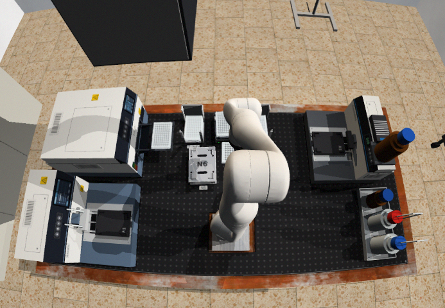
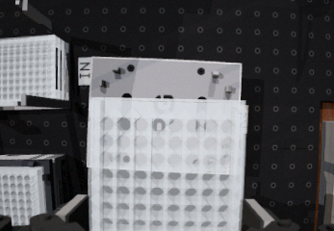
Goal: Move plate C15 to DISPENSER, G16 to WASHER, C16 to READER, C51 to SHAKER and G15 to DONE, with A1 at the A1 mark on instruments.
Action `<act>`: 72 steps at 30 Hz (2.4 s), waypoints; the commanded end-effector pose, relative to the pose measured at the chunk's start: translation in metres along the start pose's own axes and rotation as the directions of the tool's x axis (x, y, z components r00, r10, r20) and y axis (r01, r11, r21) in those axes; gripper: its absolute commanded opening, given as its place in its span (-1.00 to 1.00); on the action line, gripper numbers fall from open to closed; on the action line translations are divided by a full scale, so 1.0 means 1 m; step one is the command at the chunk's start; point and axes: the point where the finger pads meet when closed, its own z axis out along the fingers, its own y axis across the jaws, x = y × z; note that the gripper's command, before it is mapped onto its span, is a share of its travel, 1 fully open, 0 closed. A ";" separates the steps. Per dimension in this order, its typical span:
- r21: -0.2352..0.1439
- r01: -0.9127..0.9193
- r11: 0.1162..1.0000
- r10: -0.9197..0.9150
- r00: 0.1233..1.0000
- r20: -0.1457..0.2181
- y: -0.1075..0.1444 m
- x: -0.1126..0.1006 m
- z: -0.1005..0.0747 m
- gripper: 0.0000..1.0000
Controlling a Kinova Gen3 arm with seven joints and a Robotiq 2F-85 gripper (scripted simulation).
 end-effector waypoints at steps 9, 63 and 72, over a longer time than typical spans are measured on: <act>0.001 0.000 1.000 0.000 1.000 0.000 -0.011 0.030 0.000 0.88; 0.001 -0.002 1.000 0.002 1.000 0.000 -0.064 0.181 0.000 0.88; 0.001 -0.002 1.000 0.002 1.000 0.000 -0.073 0.208 0.000 0.88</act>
